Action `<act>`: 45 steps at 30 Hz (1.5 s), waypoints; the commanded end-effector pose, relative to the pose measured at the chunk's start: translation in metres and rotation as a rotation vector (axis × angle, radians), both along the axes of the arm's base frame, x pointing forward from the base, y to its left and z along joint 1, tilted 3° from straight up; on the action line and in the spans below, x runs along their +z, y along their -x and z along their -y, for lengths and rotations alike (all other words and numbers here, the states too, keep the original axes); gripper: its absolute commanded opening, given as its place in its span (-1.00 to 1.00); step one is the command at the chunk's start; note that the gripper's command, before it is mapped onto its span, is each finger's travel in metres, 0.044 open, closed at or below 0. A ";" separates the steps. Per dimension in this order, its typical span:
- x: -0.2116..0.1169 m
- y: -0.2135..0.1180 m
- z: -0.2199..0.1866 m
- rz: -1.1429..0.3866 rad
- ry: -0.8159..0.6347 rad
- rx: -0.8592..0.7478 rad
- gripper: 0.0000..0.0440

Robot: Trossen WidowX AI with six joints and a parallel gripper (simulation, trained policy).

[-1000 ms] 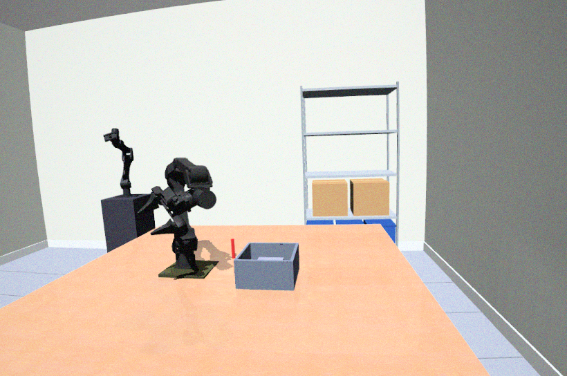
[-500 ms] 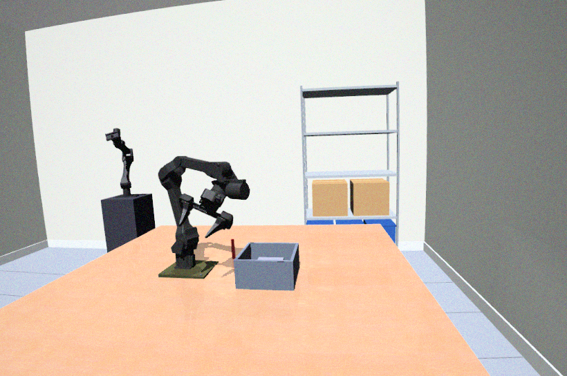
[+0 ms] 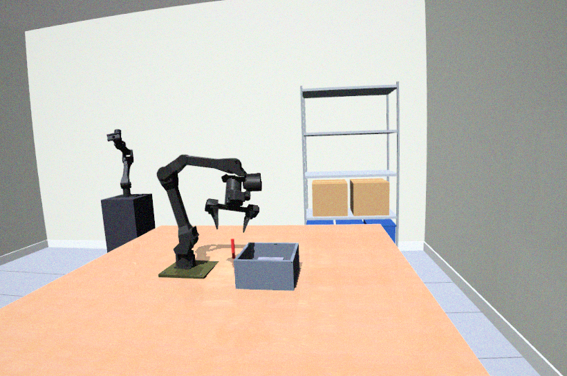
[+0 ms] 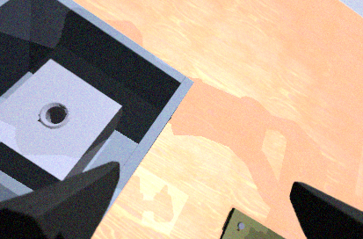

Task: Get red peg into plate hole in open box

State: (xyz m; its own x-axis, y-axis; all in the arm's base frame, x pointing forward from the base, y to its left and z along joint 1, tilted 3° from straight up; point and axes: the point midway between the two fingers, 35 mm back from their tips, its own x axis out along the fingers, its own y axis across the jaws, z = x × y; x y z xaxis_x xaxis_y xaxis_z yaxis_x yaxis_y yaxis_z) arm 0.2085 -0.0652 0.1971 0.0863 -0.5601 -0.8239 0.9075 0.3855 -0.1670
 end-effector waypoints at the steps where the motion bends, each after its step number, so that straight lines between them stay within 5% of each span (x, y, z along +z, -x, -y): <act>1: -0.004 -0.007 -0.031 0.008 -0.075 0.068 1.00; 17: -0.046 0.012 -0.147 -0.067 -0.331 0.259 1.00; 35: -0.129 0.028 -0.186 -0.071 -0.379 0.328 0.88; 38: -0.139 0.030 -0.186 -0.087 -0.375 0.342 0.67; 45: -0.153 0.035 -0.183 -0.139 -0.368 0.342 -0.17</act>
State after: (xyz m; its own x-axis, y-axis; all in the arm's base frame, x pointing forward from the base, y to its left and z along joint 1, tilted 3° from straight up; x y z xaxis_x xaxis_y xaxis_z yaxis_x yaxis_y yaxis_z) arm 0.1772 0.1203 0.0517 0.1169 -0.1812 -0.9765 0.7038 0.7088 -0.0472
